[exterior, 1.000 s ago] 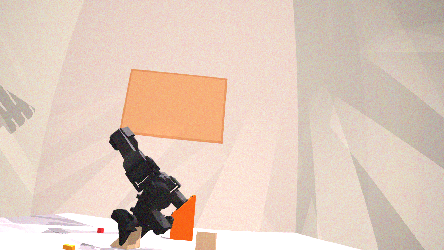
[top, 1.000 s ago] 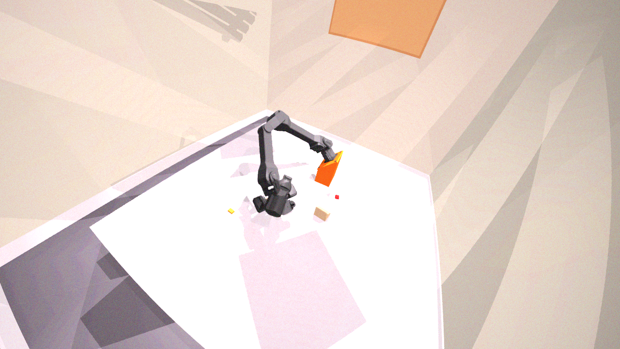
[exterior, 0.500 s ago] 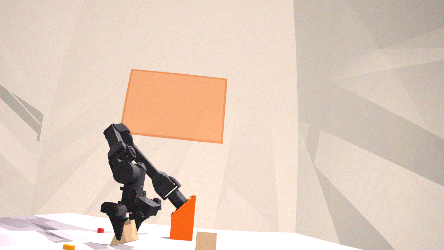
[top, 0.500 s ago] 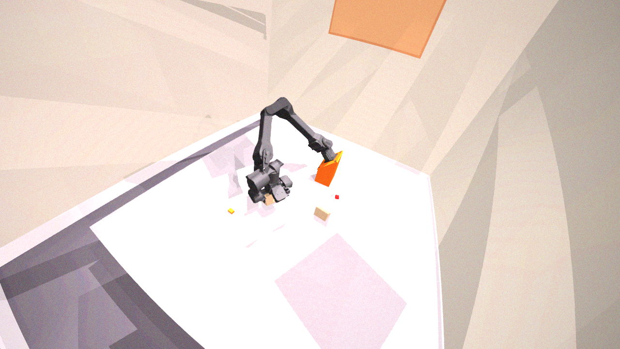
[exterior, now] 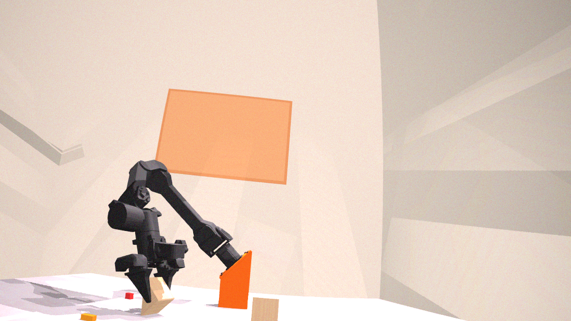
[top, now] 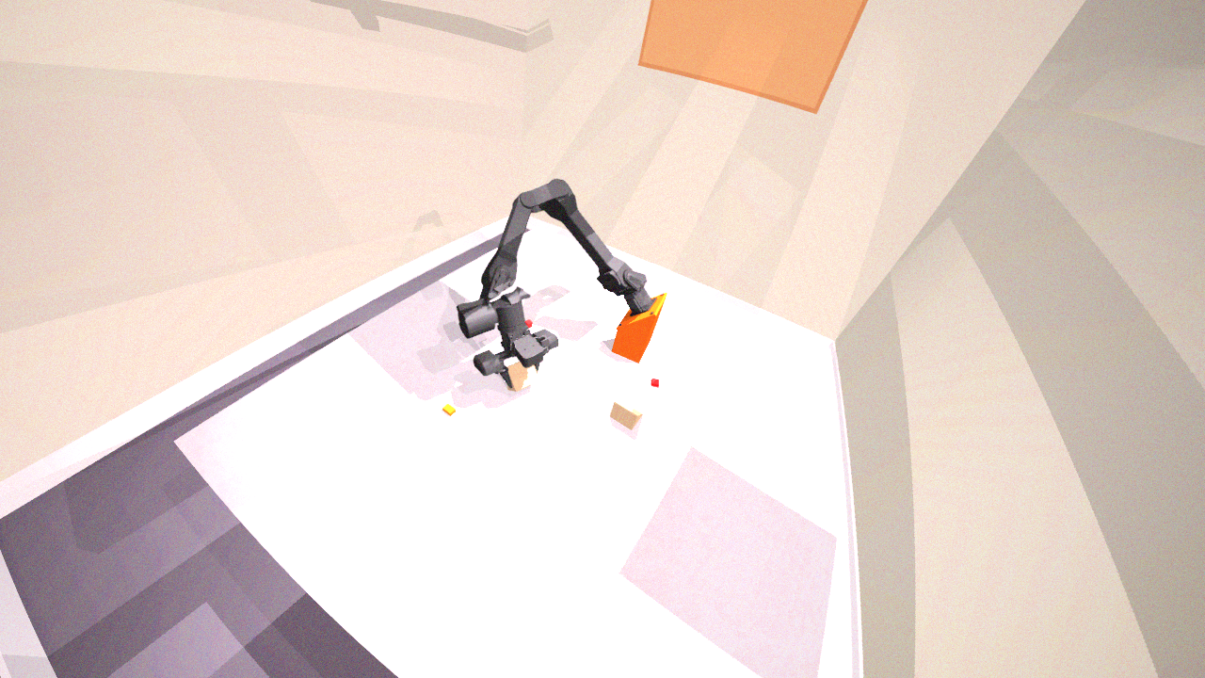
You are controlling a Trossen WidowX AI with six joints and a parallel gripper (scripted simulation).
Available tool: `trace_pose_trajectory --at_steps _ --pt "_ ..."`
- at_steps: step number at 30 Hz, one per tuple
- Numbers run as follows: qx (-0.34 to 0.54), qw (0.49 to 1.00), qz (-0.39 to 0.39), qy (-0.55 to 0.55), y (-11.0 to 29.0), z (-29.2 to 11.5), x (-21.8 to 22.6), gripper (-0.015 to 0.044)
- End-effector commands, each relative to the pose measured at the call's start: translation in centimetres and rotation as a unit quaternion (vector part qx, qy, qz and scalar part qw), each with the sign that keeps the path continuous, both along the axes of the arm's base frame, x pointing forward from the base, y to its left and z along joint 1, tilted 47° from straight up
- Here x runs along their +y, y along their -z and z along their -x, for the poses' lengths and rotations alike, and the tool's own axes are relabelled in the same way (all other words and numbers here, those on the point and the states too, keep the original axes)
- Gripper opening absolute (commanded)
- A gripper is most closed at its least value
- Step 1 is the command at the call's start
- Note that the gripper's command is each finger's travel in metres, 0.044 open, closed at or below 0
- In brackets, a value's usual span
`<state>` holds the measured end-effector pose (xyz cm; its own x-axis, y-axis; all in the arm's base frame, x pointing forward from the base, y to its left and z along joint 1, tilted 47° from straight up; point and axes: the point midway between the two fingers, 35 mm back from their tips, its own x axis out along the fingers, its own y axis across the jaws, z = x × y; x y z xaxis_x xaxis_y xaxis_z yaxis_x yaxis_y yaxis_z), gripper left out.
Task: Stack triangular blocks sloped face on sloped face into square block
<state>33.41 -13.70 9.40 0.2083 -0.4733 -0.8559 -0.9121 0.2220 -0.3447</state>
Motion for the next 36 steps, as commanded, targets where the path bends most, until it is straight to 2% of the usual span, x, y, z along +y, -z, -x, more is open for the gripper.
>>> trace_pose_trajectory --at_steps 1,19,20,36 --pt "-0.011 0.999 -0.042 -0.020 -0.6 0.3 -0.2 0.0000" --pt "-0.060 0.961 -0.250 -0.101 -2.4 1.6 -2.6 0.0000" --pt "-0.050 0.970 -0.221 -0.085 -2.0 1.6 -2.3 0.0026" --pt "-0.050 0.970 -0.221 -0.085 -2.0 1.6 -2.3 0.0440"
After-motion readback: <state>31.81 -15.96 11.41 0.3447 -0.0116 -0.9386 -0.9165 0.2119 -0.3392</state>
